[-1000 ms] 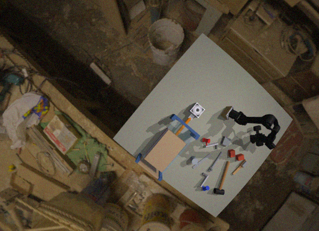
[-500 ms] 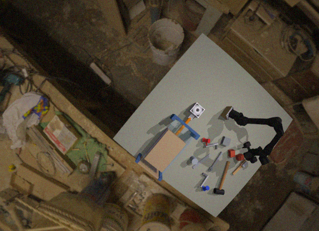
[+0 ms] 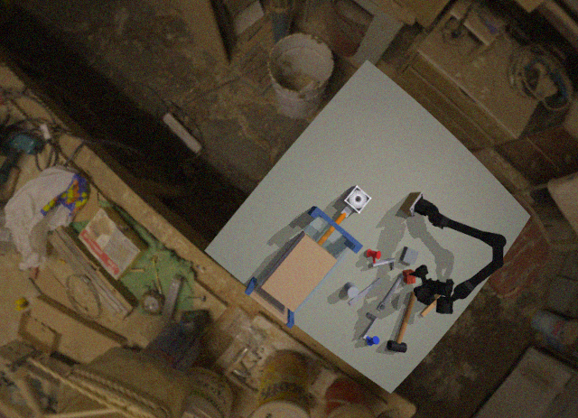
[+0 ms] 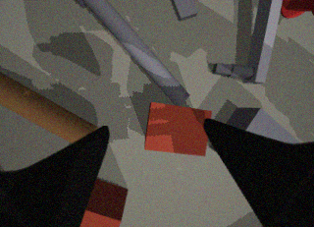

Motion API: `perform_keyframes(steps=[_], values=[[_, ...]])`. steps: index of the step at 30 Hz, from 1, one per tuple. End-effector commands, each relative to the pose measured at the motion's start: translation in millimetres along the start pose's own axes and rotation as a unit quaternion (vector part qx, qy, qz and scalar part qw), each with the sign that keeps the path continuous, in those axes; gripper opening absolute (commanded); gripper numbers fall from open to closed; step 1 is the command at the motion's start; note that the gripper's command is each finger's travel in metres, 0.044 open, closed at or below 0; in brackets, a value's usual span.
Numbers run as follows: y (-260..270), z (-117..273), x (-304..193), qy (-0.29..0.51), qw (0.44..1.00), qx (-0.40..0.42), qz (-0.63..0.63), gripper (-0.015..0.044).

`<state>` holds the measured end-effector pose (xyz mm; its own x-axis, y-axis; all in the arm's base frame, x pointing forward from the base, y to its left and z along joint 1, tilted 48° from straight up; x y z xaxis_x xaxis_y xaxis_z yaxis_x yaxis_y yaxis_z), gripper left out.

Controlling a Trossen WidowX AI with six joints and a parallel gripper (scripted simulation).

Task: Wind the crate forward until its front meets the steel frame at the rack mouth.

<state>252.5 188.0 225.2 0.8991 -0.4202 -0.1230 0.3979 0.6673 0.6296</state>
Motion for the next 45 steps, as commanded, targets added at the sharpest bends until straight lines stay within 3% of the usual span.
perform_keyframes(steps=[1,5,10,18,28,45], values=[[-37,-15,46,0.043,0.998,-0.048,-0.016,0.044],[-90,-24,90,0.113,0.99,-0.064,-0.049,0.044],[-150,-24,125,0.182,0.978,-0.023,-0.096,0.044],[-153,-25,126,0.184,0.978,-0.021,-0.098,0.044],[-145,-67,117,0.185,0.978,-0.02,-0.098,0.044],[-143,-79,114,0.181,0.979,-0.02,-0.092,0.0433]])
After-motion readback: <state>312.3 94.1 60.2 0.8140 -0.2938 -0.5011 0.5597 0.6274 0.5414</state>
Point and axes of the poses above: the point midway between the two fingers, 35 mm back from their tips, its own z axis back along the fingers, its own y axis across the jaws, x = y × z, the point moved 5 cm from there along z, back along the fingers
